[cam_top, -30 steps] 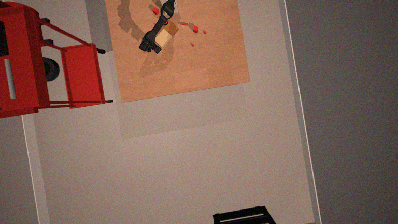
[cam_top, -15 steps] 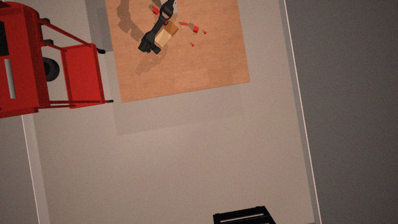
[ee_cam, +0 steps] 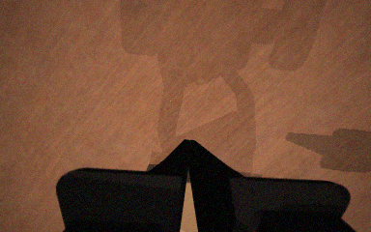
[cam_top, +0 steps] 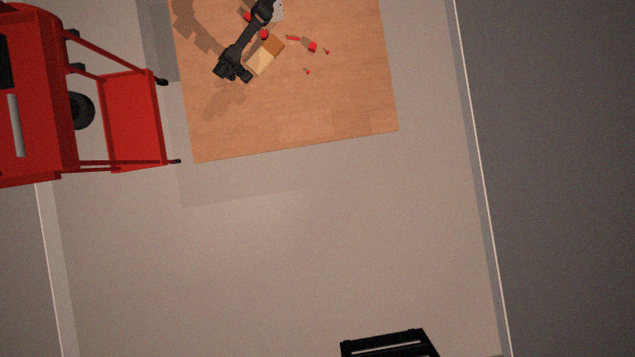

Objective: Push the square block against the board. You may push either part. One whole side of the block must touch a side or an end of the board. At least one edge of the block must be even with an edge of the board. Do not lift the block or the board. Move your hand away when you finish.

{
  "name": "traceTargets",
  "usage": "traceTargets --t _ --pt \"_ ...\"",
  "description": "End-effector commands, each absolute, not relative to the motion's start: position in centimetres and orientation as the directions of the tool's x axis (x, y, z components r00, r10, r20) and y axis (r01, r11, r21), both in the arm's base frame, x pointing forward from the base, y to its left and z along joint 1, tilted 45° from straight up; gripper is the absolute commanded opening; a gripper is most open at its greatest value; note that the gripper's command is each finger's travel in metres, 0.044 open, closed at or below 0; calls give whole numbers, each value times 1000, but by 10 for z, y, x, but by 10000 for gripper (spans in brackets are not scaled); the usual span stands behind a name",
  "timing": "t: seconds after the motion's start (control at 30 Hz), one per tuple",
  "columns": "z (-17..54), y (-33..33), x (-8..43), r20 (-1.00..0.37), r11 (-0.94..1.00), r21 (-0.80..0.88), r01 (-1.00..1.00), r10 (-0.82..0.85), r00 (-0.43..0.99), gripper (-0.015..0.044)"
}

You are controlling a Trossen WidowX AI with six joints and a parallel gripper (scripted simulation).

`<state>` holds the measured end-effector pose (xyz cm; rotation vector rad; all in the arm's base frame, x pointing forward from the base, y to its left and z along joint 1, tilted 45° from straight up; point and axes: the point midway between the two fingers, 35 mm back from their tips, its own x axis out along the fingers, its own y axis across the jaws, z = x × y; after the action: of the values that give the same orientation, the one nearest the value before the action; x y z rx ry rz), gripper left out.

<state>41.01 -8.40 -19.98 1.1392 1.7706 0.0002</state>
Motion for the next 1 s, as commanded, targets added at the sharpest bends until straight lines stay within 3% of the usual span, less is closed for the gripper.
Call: traceTargets --t 0.0,0.5,0.97 --pt "-198 -76 409 -721 583 486 651 688 -78 0" --pt "-155 -35 402 -719 719 666 199 690 -86 0" --pt "-117 4 379 -714 672 689 -271 693 -96 0"
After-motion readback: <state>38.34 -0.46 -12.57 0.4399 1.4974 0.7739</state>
